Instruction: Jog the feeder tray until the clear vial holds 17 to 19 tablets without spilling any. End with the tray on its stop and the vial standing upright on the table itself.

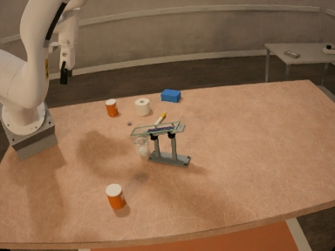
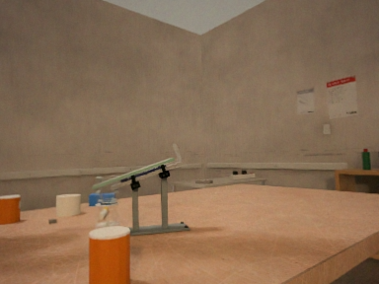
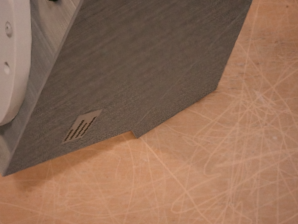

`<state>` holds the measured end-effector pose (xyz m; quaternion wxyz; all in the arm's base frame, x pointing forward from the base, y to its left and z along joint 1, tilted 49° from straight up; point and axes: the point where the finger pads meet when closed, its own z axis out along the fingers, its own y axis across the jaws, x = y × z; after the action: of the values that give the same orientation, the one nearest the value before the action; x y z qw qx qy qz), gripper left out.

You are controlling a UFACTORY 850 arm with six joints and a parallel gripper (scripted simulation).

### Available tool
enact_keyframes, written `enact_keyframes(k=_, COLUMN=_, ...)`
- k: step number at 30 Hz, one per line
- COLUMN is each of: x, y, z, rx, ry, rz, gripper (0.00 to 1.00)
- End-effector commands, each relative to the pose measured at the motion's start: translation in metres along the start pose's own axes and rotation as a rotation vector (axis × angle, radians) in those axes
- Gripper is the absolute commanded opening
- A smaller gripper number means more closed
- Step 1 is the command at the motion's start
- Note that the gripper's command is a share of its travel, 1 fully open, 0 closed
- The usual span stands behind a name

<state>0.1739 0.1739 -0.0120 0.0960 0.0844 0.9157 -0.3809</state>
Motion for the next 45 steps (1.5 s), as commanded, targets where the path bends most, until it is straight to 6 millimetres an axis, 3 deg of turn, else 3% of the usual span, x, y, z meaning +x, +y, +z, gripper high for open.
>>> enact_keyframes(k=1, x=0.000, y=0.001, z=-0.001, rx=-0.001, ry=0.000, rz=0.000, gripper=1.00)
enact_keyframes(k=17, x=0.000, y=0.001, z=-0.001, rx=-0.001, ry=0.000, rz=0.000, gripper=1.00)
enact_keyframes(k=18, x=-0.001, y=0.001, z=-0.001, rx=-0.002, ry=0.000, rz=0.000, gripper=0.00)
enact_keyframes(k=19, x=-0.004, y=0.002, z=-0.003, rx=-0.007, ry=0.001, rz=0.001, gripper=0.00)
enact_keyframes(k=21, x=-0.029, y=0.007, z=-0.017, rx=-0.036, ry=0.005, rz=0.009, gripper=0.00)
enact_keyframes(k=23, x=-0.072, y=0.008, z=-0.036, rx=-0.091, ry=0.004, rz=0.034, gripper=0.00)
enact_keyframes(k=25, x=-0.094, y=0.006, z=-0.044, rx=-0.124, ry=-0.004, rz=0.056, gripper=0.00)
enact_keyframes(k=32, x=-0.189, y=-0.019, z=-0.075, rx=-0.179, ry=-0.042, rz=0.125, gripper=0.00)
enact_keyframes(k=34, x=-0.189, y=-0.019, z=-0.075, rx=-0.179, ry=-0.042, rz=0.125, gripper=0.00)
enact_keyframes(k=35, x=-0.227, y=-0.038, z=-0.084, rx=-0.195, ry=-0.070, rz=0.169, gripper=0.00)
enact_keyframes(k=39, x=-0.271, y=-0.056, z=-0.096, rx=-0.195, ry=-0.070, rz=0.169, gripper=0.00)
enact_keyframes(k=45, x=-0.341, y=-0.117, z=-0.106, rx=-0.194, ry=-0.134, rz=0.266, gripper=0.00)
